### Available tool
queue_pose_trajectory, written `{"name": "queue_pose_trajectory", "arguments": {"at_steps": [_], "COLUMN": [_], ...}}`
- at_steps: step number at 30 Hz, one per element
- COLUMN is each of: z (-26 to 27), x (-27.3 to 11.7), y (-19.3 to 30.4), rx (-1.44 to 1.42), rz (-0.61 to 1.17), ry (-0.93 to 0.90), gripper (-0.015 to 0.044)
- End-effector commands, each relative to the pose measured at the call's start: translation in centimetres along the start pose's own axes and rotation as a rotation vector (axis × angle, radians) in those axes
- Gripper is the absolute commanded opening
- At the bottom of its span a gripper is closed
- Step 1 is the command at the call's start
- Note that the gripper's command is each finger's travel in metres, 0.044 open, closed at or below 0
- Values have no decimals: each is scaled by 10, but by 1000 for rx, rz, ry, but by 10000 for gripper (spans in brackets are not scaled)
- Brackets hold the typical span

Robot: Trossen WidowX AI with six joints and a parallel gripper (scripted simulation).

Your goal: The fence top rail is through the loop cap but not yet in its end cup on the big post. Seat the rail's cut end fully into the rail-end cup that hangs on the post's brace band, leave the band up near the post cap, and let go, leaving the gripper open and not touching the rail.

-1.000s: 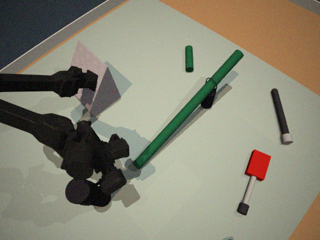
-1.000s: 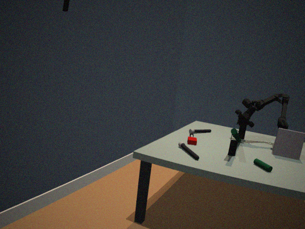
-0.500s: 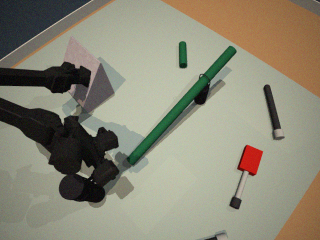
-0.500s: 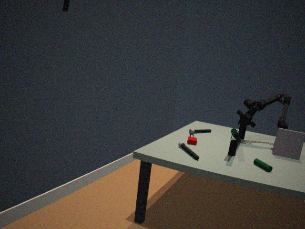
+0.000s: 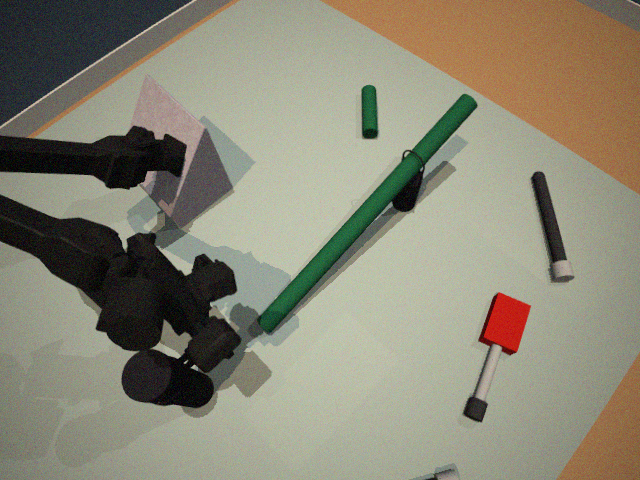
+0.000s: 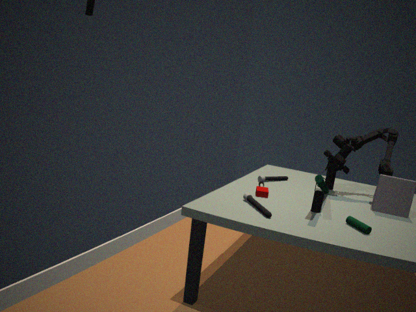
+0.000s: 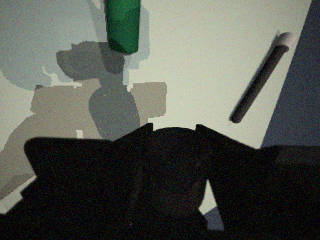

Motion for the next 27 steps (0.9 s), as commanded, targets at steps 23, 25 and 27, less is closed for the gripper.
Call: {"name": "queue_pose_trajectory", "arguments": {"at_steps": [23, 25, 27], "z": [-1, -1, -1], "x": [0, 0, 0], "y": [-1, -1, -1], "rx": [9, 9, 9], "rz": [10, 10, 10], "ry": [-1, -1, -1], "gripper": [131, 184, 236]}}
Point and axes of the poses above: the point midway between the two fingers, 35 mm back from their tips, its own x axis out along the fingers, its own z axis across the jaws, y = z × x, the point moved 8 cm from there along -x, back along the fingers, and after that the axes turned 4 degrees about -x, right-handed, at the moved point
